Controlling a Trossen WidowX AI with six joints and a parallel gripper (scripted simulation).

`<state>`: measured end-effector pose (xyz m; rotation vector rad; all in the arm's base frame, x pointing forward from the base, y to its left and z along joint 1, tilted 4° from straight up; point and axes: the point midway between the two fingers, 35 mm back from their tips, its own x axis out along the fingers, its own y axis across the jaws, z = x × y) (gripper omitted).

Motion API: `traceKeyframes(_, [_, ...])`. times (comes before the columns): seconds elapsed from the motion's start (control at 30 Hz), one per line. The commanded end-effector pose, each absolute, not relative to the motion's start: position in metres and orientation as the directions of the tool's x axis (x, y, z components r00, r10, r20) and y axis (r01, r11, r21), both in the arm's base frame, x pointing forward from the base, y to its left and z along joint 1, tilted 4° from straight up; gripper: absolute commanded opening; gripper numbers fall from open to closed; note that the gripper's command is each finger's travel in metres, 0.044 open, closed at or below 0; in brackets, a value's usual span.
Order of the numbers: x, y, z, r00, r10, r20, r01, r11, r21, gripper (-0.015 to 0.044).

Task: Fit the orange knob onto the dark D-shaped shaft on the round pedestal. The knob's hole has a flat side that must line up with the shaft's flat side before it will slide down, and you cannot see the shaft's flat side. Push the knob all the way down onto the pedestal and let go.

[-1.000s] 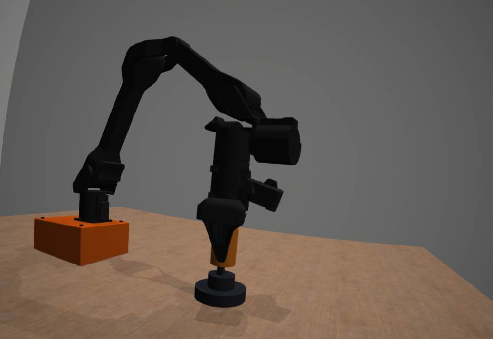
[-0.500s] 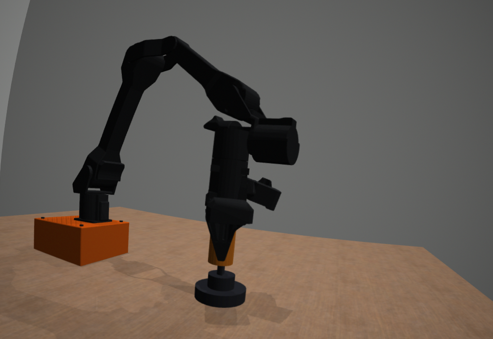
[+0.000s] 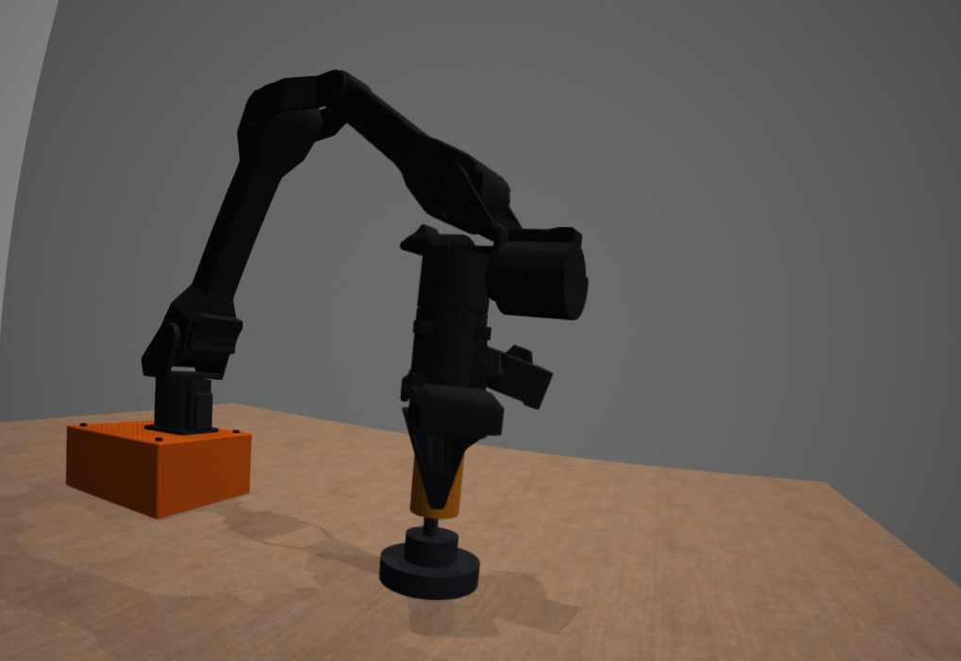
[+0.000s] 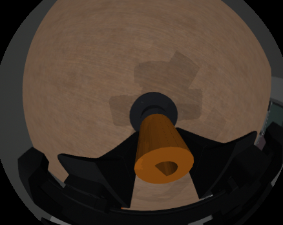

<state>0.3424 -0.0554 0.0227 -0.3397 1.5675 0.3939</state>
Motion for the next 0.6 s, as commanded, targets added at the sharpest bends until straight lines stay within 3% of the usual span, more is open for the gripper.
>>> traceKeyframes(0.0, [0.3434,-0.0559,0.0215,-0.030,0.024,-0.999,-0.452,0.891,0.035,0.0000])
traceKeyframes(0.57, [0.3395,-0.0550,0.0233,-0.031,0.024,-0.999,-0.452,0.891,0.035,0.0000])
